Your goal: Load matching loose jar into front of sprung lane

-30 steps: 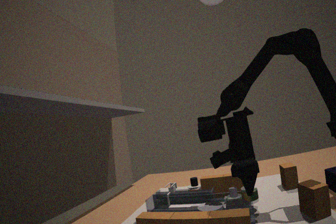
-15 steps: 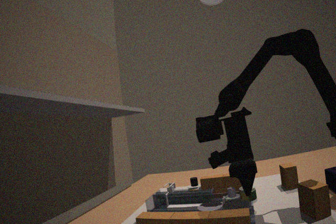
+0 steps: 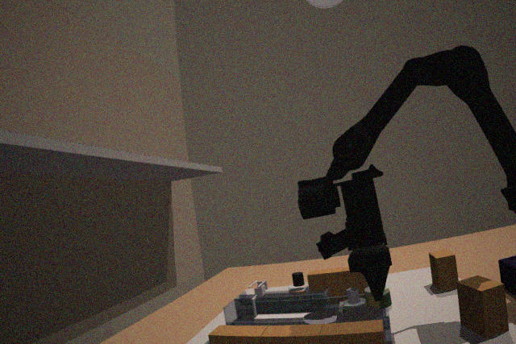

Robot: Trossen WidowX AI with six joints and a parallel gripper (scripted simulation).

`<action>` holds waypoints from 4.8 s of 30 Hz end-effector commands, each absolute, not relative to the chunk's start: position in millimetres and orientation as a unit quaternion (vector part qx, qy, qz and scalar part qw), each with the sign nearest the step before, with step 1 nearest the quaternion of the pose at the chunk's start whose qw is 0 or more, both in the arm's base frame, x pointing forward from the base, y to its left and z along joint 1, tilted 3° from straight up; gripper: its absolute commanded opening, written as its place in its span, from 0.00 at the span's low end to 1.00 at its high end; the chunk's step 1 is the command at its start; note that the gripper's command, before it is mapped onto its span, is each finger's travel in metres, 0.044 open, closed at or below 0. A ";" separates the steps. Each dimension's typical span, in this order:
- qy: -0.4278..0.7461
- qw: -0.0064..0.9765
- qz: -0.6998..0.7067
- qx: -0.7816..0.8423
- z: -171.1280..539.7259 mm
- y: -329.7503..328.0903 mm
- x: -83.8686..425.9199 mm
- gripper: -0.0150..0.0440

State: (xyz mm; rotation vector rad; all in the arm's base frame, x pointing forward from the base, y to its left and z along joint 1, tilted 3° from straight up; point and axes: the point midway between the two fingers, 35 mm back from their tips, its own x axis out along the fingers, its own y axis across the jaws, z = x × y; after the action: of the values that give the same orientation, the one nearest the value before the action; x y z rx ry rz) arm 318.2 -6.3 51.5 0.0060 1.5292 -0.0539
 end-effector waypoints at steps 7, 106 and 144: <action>0.679 0.734 -0.022 0.002 58.3 -6.3 331.3 0.25; 0.679 0.734 -0.022 0.002 57.6 -6.7 340.7 0.25; 0.679 0.734 -0.022 0.002 44.5 -7.1 341.7 0.25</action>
State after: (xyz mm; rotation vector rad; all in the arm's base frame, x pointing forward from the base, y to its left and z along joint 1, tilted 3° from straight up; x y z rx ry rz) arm 335.4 -7.2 43.5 0.0063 1.5179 -0.0538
